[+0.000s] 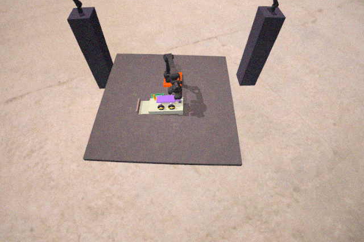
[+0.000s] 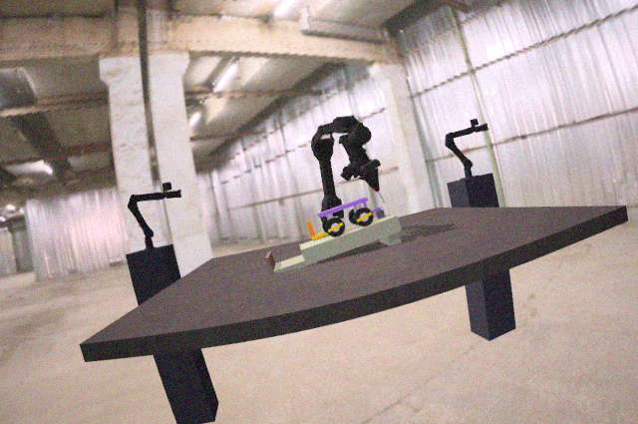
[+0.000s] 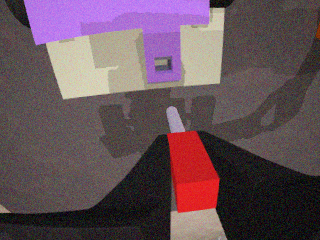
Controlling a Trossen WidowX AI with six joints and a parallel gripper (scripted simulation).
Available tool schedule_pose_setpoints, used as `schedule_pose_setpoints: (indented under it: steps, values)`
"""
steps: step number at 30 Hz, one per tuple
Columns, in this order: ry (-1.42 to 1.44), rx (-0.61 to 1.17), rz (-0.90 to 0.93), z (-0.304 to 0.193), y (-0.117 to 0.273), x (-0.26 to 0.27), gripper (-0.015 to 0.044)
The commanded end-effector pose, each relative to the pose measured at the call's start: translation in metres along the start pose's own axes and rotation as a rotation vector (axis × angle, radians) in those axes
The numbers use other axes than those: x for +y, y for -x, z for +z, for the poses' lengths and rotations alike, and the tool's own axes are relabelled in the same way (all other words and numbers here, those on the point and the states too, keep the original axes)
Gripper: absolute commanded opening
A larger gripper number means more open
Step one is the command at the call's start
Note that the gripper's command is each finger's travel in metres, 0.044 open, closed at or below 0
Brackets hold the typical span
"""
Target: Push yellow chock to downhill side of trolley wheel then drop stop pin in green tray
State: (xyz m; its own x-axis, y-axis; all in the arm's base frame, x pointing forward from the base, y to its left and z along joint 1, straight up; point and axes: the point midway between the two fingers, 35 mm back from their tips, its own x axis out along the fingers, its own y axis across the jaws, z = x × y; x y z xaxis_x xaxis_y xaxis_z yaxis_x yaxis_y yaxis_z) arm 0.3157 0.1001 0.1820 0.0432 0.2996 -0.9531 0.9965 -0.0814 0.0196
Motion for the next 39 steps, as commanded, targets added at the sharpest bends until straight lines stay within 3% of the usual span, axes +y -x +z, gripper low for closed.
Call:
schedule_pose_setpoints:
  steps: [1,28,39]
  values:
    - [-0.001,0.002,0.009,-0.006,0.002,0.001,0.0]
    - [-0.003,0.003,0.002,-0.007,-0.002,-0.08,0.0]
    - [-0.003,0.0,0.002,0.013,0.0,-0.081,0.0]
